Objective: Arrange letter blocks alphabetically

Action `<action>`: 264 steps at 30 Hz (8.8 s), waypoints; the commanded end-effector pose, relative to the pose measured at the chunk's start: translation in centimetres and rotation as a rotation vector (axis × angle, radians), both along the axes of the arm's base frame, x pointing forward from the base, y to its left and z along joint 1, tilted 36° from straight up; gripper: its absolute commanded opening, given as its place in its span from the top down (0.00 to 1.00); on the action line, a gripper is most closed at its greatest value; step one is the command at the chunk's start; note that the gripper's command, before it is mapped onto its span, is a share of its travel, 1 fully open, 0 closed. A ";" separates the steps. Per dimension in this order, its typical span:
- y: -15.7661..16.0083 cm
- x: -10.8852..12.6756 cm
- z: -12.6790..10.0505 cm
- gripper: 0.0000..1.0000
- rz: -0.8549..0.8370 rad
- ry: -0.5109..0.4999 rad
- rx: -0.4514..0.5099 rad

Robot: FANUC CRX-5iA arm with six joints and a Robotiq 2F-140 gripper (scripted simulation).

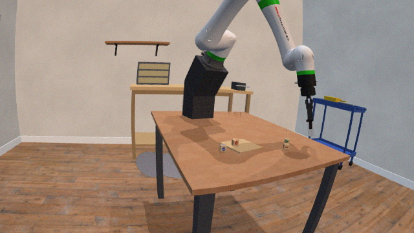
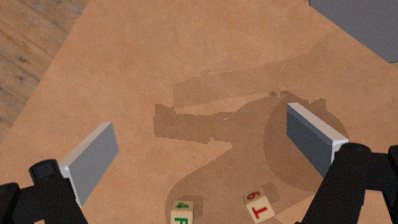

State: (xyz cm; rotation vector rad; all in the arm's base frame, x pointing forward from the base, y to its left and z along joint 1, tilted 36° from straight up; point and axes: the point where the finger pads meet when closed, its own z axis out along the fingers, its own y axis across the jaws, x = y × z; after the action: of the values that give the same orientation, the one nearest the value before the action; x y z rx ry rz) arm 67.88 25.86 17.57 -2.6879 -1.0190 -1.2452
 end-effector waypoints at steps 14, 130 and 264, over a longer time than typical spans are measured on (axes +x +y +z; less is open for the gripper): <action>-0.3 -1.0 -0.5 0.00 0.007 -0.012 0.002; -1.7 -4.4 -2.3 0.00 0.032 -0.051 0.010; -4.8 -10.9 -5.3 0.00 0.072 -0.117 0.025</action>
State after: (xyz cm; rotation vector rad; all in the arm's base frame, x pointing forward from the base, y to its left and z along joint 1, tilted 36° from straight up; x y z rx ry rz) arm 56.94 21.02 12.31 -2.5341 -1.1458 -1.2311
